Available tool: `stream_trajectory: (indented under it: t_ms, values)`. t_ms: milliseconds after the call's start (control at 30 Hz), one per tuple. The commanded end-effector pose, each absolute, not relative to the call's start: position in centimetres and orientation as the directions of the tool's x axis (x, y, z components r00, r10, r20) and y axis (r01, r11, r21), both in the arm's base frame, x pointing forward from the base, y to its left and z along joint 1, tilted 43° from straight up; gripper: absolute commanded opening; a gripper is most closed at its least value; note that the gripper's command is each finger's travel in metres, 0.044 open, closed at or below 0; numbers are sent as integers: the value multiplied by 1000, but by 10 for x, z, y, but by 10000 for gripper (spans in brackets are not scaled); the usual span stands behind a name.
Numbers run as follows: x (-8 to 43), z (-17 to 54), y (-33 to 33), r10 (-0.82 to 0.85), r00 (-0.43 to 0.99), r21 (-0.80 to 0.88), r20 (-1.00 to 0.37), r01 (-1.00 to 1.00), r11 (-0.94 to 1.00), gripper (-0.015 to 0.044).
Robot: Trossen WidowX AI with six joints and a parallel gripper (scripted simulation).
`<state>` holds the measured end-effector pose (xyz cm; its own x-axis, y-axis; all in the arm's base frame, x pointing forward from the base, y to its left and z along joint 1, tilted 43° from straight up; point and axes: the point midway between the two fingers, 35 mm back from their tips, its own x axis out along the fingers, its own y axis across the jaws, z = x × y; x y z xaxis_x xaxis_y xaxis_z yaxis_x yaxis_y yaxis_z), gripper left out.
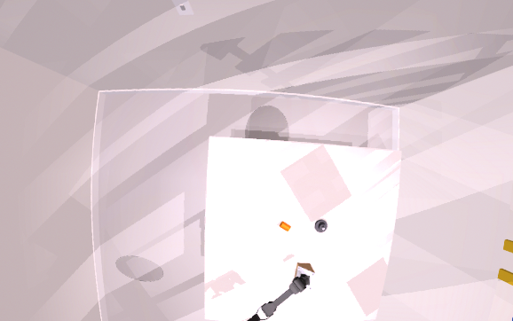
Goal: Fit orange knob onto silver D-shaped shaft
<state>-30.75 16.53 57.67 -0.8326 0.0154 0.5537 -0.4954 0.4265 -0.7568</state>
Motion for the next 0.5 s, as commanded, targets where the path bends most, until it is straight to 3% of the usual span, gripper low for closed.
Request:
stream_trajectory:
  t_ms: [0, 133, 367, 467]
  values:
    - [-305, 579, 163, 13, -827, -749, 562, -503, 432, 426]
    - [-254, 629, 118, -43, -684, -567, 728, -637, 523, 440]
    - [-192, 662, 69, -141, -502, -313, 853, -710, 631, 440]
    - [-135, 684, 32, -208, -326, -134, 922, -773, 620, 440]
